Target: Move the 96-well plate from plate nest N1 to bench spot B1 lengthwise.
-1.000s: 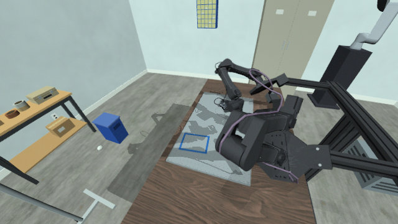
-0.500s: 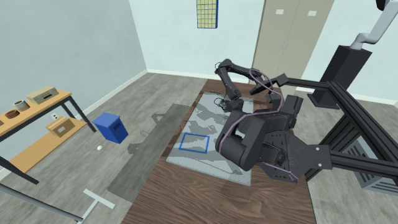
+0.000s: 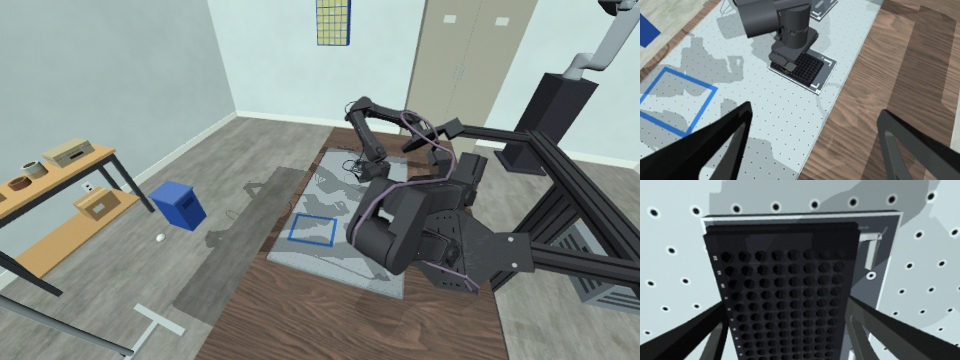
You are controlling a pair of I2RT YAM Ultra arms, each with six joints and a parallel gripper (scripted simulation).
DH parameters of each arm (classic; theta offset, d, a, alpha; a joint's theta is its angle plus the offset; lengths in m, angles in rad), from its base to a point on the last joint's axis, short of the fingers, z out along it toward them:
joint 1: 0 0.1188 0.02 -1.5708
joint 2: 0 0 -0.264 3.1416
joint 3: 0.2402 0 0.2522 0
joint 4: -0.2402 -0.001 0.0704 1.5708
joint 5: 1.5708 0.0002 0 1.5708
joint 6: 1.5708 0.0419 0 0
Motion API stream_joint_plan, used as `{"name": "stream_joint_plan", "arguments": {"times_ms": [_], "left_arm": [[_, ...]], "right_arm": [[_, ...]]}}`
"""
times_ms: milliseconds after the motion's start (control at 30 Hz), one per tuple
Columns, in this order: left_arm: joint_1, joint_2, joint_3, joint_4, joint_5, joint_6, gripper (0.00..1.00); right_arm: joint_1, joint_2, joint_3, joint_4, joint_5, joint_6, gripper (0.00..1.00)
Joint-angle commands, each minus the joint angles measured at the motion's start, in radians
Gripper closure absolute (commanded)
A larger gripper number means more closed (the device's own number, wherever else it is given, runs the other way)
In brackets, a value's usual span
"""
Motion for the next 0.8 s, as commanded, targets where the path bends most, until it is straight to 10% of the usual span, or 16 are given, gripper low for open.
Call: {"name": "stream_joint_plan", "arguments": {"times_ms": [0, 767], "left_arm": [[-0.008, 0.012, 0.029, -0.010, -0.004, -0.006, 0.00], [-0.008, 0.012, 0.029, -0.010, -0.004, -0.006, 0.00]], "right_arm": [[-0.034, 0.044, -0.007, 0.026, 0.014, -0.030, 0.22], [0.007, 0.018, 0.077, -0.137, 0.017, 0.044, 0.22]]}}
